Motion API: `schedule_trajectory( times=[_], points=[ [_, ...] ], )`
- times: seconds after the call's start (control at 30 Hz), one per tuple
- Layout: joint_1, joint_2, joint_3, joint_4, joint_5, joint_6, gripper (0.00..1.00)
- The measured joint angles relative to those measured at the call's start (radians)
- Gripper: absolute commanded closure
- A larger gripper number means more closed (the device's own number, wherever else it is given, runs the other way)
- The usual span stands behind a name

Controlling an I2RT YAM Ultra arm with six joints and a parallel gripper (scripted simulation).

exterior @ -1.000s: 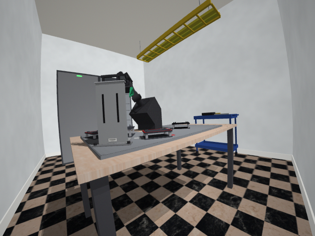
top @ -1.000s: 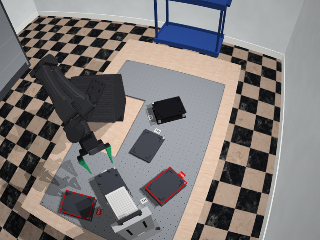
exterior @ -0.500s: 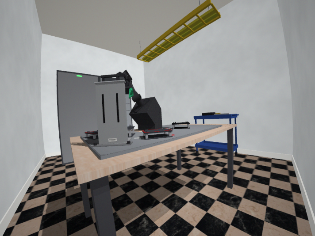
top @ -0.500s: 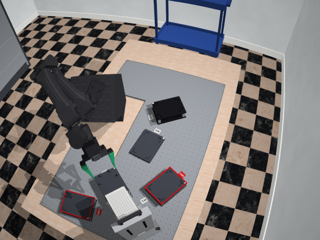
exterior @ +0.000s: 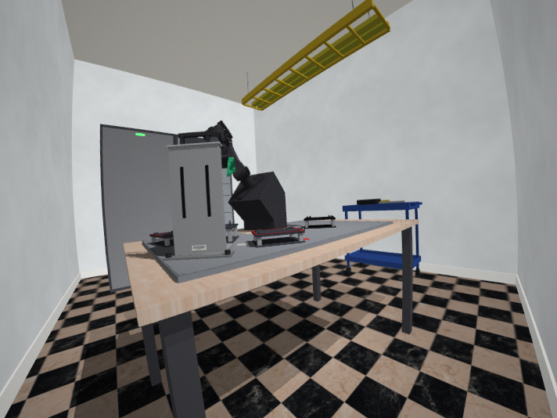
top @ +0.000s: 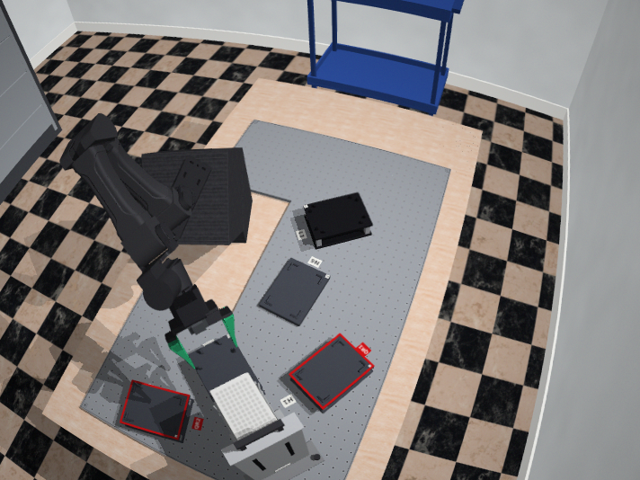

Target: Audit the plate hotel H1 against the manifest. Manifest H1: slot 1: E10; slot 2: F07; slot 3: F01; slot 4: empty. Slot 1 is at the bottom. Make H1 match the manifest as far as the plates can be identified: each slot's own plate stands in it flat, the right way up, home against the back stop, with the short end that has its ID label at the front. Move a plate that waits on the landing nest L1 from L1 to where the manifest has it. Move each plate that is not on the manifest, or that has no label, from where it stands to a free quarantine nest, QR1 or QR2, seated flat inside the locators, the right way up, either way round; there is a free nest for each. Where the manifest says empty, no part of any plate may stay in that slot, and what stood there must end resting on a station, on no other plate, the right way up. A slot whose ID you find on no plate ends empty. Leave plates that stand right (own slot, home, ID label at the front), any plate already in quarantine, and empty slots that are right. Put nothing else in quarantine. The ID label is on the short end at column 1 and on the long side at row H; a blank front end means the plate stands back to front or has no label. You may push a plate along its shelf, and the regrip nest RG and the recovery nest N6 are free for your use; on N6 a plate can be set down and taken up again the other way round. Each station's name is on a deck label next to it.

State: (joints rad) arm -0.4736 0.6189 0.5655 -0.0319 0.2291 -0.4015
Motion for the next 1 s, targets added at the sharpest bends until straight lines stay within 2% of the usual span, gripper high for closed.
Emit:
schedule_trajectory(
  times=[1.0],
  points=[
    [0.0,0.013,0.005,0.027,-0.008,0.0,0.0]
  ],
)
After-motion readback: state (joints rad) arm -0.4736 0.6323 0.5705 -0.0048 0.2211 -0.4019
